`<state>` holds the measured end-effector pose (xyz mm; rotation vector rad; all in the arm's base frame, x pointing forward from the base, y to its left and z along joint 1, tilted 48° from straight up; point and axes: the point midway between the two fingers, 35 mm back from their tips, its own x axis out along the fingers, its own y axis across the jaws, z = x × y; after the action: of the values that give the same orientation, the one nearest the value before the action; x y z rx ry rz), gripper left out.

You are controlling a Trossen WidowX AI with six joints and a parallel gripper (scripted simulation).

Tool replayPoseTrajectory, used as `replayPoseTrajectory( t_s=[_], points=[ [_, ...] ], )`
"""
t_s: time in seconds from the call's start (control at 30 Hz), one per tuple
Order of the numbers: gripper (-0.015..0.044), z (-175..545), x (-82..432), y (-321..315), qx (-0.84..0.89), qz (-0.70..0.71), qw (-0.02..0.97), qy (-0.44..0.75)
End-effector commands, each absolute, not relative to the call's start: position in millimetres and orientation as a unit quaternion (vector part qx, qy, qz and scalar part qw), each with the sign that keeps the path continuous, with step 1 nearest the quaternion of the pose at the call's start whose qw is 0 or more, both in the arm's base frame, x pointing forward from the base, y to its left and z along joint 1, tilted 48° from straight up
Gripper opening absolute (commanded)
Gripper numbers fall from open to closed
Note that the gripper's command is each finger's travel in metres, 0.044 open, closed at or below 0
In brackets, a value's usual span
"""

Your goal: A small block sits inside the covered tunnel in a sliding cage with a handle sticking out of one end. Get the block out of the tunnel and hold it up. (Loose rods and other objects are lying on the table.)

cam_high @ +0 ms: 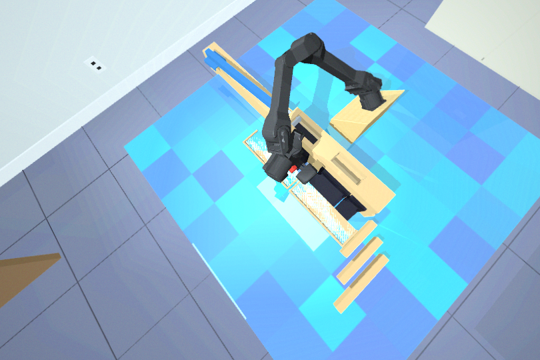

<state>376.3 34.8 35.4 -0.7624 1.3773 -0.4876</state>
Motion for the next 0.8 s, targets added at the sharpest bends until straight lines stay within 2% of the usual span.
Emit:
replayPoseTrajectory(
  t_s=[0.0, 0.77],
  points=[
    [0.044, 29.3, 376.2, 27.9, -0.343, -0.217, 0.676, 0.615],
    [0.044, 4.5, 380.7, -0.8, -0.344, -0.218, 0.676, 0.614]
  ],
)
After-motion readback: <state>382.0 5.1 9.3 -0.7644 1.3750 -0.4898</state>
